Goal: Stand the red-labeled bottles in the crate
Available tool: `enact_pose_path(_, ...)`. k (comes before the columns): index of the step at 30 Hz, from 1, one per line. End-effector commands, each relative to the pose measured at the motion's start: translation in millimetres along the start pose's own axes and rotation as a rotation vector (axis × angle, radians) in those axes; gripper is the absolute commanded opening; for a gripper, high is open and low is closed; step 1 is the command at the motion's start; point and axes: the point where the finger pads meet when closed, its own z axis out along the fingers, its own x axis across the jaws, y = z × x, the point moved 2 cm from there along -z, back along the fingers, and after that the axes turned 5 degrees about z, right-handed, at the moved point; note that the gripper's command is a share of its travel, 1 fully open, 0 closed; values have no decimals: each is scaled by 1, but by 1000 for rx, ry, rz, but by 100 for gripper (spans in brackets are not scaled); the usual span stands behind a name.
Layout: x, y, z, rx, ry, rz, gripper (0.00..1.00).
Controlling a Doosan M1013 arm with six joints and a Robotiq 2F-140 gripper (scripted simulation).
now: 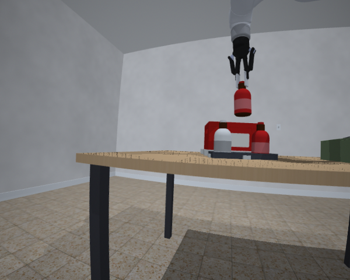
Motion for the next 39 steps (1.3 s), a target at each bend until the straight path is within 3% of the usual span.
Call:
enact_pose_path(1,1,2,0,0,0,0,0)
enact_pose_path(39,23,44,0,0,0,0,0)
